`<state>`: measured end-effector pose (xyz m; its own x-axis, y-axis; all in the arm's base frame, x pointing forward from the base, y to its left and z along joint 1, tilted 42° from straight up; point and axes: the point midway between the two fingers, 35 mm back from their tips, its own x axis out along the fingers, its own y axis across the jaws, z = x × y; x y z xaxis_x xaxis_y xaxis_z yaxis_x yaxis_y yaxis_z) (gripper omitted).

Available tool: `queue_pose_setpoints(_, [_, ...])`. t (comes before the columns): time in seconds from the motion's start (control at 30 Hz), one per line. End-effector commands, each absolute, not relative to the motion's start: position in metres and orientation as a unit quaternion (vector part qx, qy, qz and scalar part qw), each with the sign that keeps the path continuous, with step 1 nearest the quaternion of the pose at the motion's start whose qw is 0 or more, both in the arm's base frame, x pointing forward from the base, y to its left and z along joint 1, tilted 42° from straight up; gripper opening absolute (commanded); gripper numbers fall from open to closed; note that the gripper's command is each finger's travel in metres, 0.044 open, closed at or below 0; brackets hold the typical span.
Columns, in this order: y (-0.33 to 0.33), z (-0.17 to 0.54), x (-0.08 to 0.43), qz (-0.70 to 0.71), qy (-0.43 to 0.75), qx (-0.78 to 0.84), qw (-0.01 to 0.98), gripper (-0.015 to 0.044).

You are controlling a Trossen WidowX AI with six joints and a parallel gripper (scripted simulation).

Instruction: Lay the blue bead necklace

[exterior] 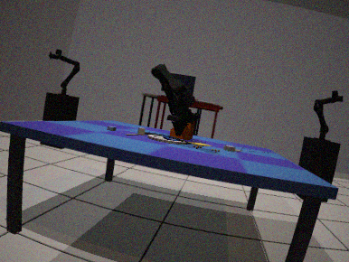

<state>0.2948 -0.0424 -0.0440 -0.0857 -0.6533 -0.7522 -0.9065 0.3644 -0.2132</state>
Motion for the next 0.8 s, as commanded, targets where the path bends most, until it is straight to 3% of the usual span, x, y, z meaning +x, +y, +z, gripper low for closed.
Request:
queue_pose_setpoints(0.0, [-0.0481,-0.0504,0.2917,0.159,0.722,-0.543,0.399,0.012])
queue_pose_setpoints(0.4, [-0.0551,-0.0578,0.2896,0.16,0.722,-0.544,0.397,0.012])
queue_pose_setpoints(0.57, [-0.0535,-0.0564,0.291,0.159,0.722,-0.542,0.401,0.0])
queue_pose_setpoints(0.77, [-0.0535,-0.0564,0.291,0.159,0.722,-0.542,0.401,0.0])
